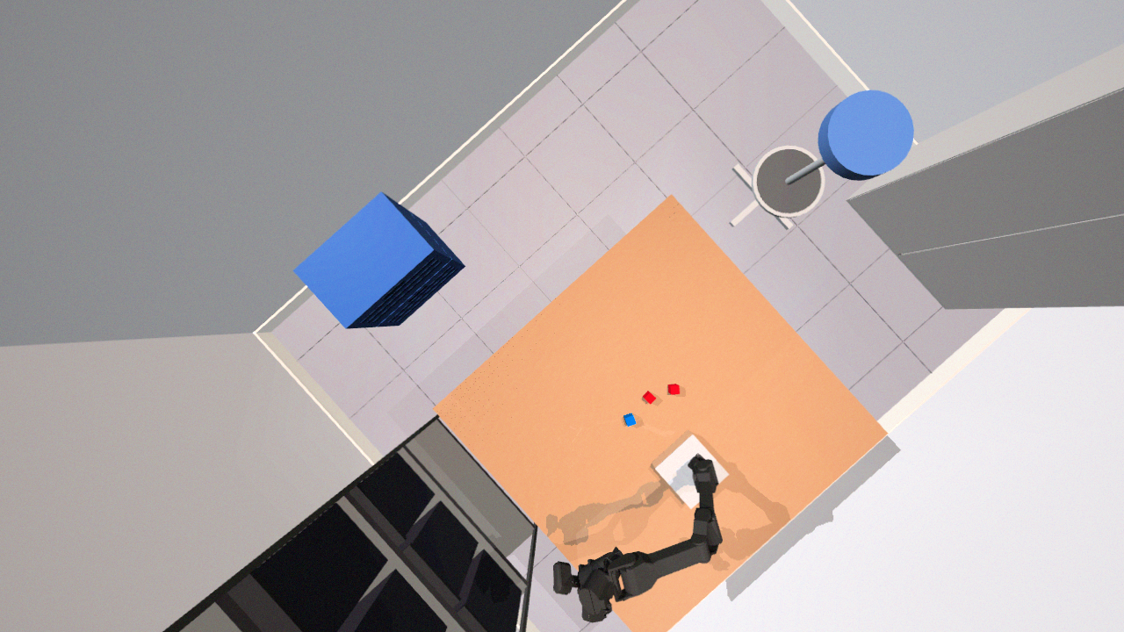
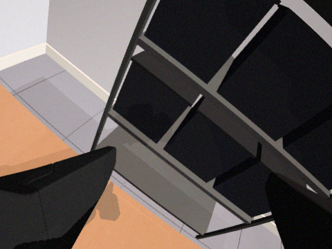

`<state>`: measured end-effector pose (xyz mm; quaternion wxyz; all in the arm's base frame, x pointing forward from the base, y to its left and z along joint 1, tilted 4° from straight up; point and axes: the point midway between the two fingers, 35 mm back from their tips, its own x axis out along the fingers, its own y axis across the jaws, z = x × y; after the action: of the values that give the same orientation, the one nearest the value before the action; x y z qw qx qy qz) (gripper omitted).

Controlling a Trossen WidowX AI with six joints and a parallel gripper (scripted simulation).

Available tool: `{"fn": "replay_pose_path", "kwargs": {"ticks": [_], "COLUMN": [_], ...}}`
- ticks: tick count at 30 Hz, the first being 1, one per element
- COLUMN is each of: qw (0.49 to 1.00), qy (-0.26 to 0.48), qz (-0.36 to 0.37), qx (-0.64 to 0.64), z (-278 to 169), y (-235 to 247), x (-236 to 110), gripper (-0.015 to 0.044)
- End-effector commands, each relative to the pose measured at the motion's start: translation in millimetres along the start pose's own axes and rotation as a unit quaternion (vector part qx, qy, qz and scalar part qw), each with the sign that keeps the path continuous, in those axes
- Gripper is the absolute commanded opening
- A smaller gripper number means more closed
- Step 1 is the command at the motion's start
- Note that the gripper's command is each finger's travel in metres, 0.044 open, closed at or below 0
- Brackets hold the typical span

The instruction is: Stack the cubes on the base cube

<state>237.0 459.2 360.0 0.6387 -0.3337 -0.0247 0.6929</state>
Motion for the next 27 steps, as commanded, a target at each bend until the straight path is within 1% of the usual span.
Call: {"fn": "replay_pose_path", "kwargs": {"ticks": [1, 3, 5, 11, 16, 21, 27], "qw": [1.0, 1.0, 0.998, 0.987, 0.97, 0.948, 0.915], "qy": [0.002, 0.021, 0.05, 0.135, 0.204, 0.269, 0.341], "qz": [-0.001, -0.012, -0.028, -0.069, -0.096, -0.117, -0.134], "qx": [0.001, 0.007, 0.018, 0.053, 0.086, 0.123, 0.171], "z": [-2.2, -19.4, -45.7, -122.9, -183.8, -240.1, -299.5], "y": [-1.2, -10.1, -22.4, -49.3, -59.7, -58.9, -43.3], "x": [-0.9, -8.1, -20.3, -64.8, -109.0, -157.6, -218.8], "gripper": [0.0374, 0.0321, 0.0269, 0.0265, 0.0265, 0.0265, 0.0265]}}
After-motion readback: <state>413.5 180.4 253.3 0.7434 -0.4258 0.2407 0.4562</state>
